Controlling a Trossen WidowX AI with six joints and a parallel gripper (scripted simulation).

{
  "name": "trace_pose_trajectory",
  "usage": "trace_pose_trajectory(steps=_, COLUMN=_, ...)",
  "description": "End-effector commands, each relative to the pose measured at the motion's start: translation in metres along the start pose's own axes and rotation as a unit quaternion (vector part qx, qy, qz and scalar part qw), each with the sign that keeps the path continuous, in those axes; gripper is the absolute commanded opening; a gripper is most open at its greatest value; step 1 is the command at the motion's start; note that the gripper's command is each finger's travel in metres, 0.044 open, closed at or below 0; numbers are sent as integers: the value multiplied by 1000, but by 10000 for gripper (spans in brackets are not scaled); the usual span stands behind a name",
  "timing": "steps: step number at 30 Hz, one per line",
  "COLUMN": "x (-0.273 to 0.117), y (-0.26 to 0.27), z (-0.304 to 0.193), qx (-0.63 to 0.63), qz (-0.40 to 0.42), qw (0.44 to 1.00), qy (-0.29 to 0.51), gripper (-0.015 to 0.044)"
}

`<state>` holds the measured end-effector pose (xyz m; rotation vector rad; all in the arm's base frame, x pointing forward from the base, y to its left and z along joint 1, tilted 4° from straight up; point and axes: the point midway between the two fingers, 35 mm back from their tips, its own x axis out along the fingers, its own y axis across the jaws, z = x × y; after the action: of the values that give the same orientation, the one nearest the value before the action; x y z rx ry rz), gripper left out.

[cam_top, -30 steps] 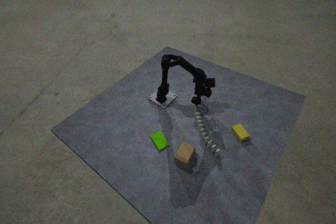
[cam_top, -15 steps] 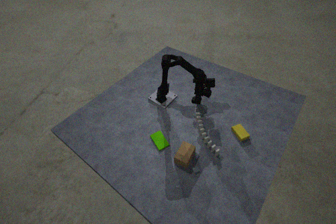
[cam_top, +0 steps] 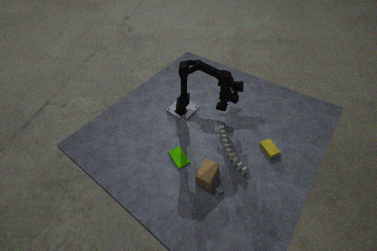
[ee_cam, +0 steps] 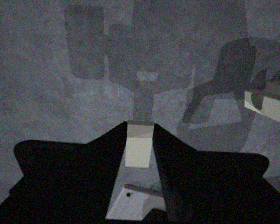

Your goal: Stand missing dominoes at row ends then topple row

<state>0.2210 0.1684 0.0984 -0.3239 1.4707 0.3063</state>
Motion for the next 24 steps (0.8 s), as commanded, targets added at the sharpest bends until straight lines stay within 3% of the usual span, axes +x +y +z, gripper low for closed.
trace_pose_trajectory(steps=1, x=-48, y=0, z=3, qx=1, qz=2, qw=1000, qy=-10, gripper=107)
trace_pose_trajectory(steps=6, x=-100, y=-1, z=6, qx=1, qz=2, qw=1000, qy=-10, gripper=107)
trace_pose_trajectory(steps=12, x=-107, y=0, z=8, qx=-7, qz=2, qw=1000, qy=-11, gripper=107)
trace_pose_trajectory(steps=17, x=-113, y=32, z=41, qx=-212, qz=1, qw=977, qy=-12, gripper=107)
trace_pose_trajectory(steps=21, x=-112, y=65, z=68, qx=-397, qz=-1, qw=918, qy=-13, gripper=107)
trace_pose_trajectory(steps=24, x=-110, y=78, z=76, qx=-460, qz=-1, qw=888, qy=-14, gripper=107)
